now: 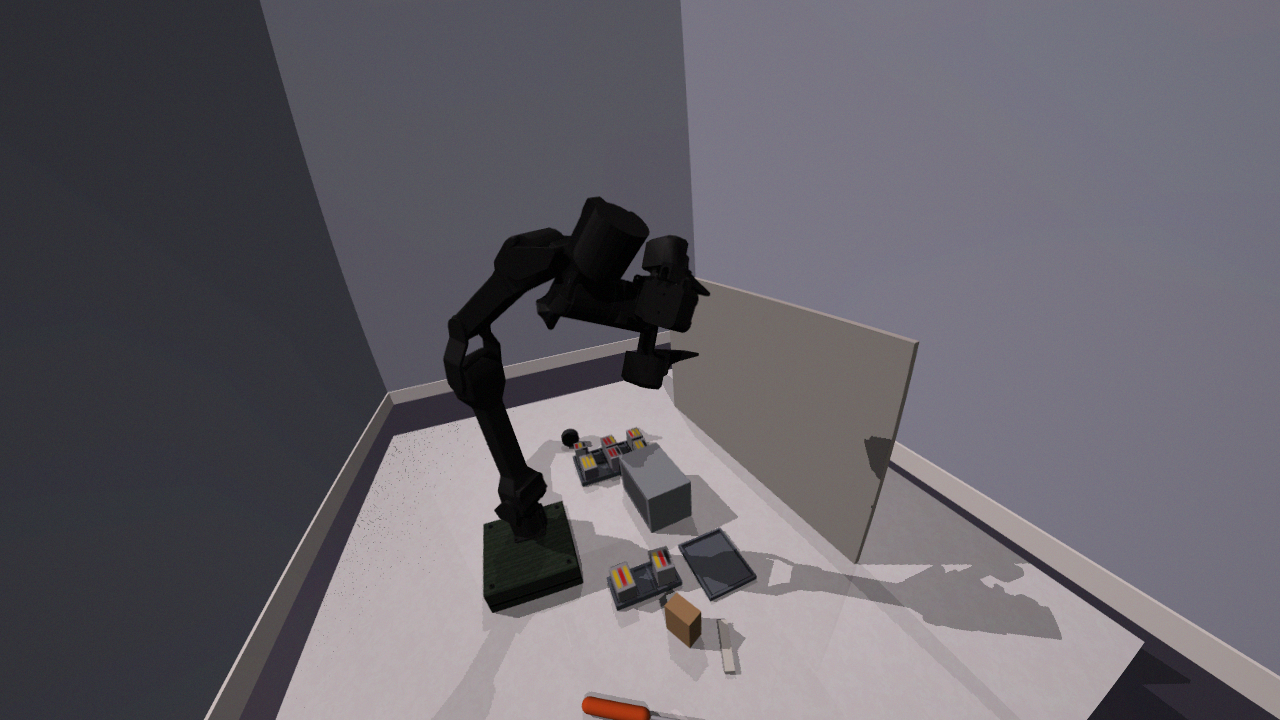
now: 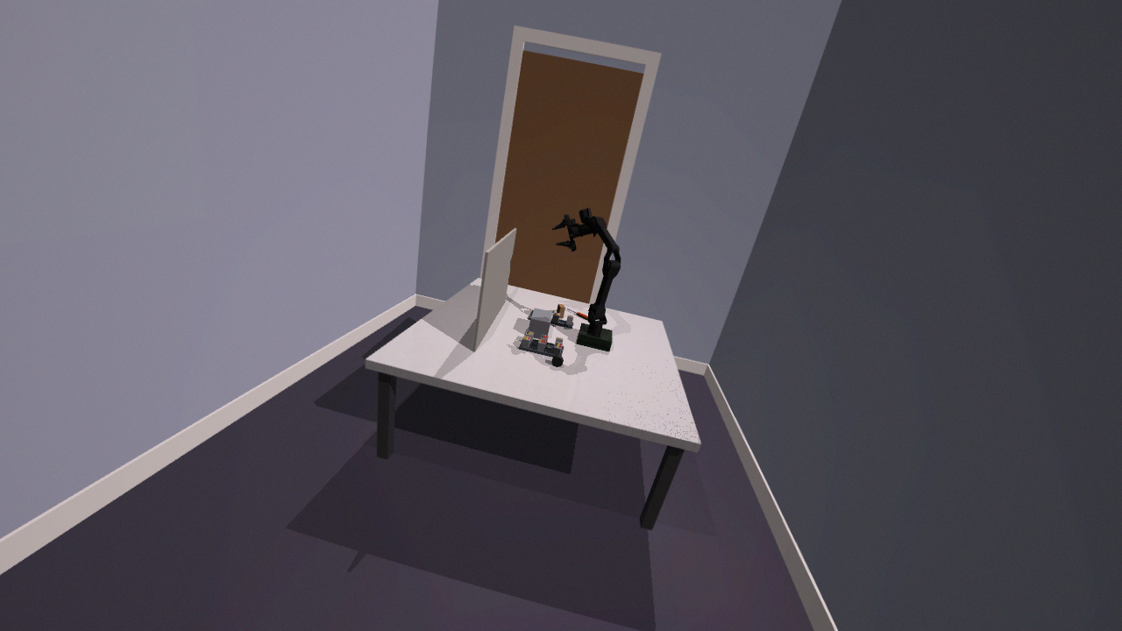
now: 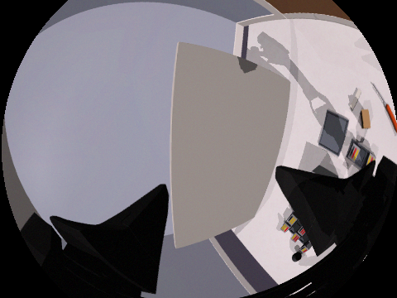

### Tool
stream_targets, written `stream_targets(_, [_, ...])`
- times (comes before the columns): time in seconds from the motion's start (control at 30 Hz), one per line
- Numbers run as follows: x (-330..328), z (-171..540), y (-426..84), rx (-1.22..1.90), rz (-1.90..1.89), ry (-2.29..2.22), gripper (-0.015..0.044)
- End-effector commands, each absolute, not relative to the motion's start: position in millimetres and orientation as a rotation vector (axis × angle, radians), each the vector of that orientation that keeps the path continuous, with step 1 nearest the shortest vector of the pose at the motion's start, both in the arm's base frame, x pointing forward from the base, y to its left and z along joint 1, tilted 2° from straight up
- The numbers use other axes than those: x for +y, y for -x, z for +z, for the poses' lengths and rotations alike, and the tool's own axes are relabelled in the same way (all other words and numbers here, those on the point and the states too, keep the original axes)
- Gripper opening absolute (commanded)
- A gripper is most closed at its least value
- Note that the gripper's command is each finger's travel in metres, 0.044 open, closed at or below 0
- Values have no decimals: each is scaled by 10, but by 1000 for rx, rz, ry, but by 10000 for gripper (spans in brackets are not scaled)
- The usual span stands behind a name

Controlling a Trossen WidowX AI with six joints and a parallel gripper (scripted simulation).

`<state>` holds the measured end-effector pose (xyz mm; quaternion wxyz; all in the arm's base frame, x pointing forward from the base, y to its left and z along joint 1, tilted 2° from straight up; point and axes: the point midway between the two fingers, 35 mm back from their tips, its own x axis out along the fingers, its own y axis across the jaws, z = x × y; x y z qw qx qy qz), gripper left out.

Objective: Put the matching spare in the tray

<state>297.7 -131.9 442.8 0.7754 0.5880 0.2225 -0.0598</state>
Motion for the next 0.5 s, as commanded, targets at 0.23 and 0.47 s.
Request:
stream_targets(0.23, [-1290, 4347, -3035, 506, -133, -1245, 440])
stream_targets(0.47, [-854, 3414, -3589, 880, -154, -929, 440])
